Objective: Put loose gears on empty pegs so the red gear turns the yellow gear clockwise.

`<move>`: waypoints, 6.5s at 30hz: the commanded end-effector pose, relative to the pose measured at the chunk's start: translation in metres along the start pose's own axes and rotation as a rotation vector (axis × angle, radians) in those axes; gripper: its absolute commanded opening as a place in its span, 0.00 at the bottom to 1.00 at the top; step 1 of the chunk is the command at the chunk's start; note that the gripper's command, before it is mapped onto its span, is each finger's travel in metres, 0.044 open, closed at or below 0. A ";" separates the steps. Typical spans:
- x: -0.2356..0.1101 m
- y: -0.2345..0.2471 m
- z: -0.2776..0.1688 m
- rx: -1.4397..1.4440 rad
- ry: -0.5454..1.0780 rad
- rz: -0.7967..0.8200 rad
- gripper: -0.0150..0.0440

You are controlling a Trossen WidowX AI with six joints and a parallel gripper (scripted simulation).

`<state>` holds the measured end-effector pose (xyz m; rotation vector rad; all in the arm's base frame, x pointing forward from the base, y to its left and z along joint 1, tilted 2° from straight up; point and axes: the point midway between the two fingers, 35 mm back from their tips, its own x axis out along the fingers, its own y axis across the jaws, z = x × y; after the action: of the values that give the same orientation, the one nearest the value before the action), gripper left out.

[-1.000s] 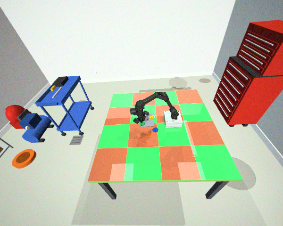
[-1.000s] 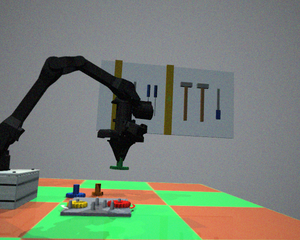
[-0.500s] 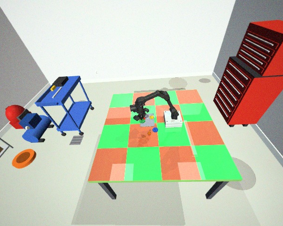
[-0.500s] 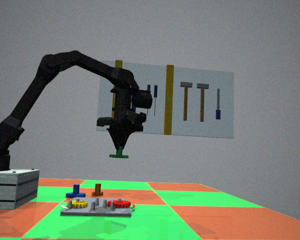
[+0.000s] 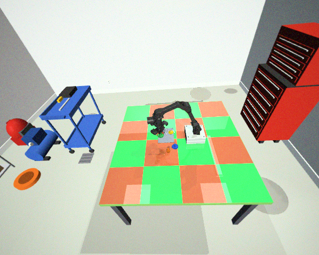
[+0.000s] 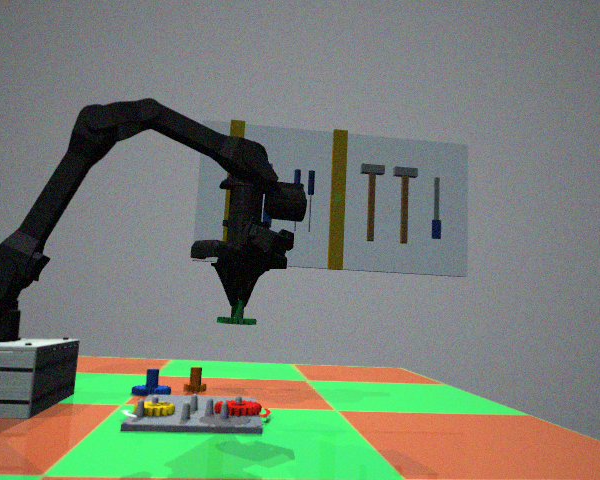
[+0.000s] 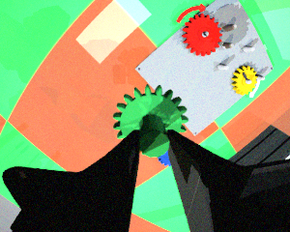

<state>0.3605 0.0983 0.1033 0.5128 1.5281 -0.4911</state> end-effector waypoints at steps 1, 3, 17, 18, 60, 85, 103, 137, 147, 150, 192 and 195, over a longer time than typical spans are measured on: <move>0.001 -0.008 0.005 -0.006 -0.006 0.008 0.25; 0.004 -0.011 0.008 -0.006 -0.006 0.008 0.25; 0.021 -0.039 0.024 -0.006 -0.008 0.005 0.25; 0.022 -0.042 0.025 -0.006 -0.008 0.005 0.25; 0.069 -0.130 0.046 -0.005 -0.009 -0.003 0.25; 0.072 -0.129 0.047 -0.025 -0.009 -0.003 0.25; 0.098 -0.130 0.048 -0.110 -0.009 -0.004 0.25; 0.114 -0.130 0.047 -0.097 -0.009 -0.003 0.25; 0.116 -0.130 0.048 -0.151 -0.009 -0.004 0.25; 0.117 -0.129 0.048 -0.126 -0.009 -0.004 0.25; 0.026 -0.132 0.042 -0.012 -0.006 -0.004 1.00; 0.026 -0.132 0.042 -0.012 -0.006 -0.004 1.00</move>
<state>0.3150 -0.0316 0.0748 0.4996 1.5265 -0.4869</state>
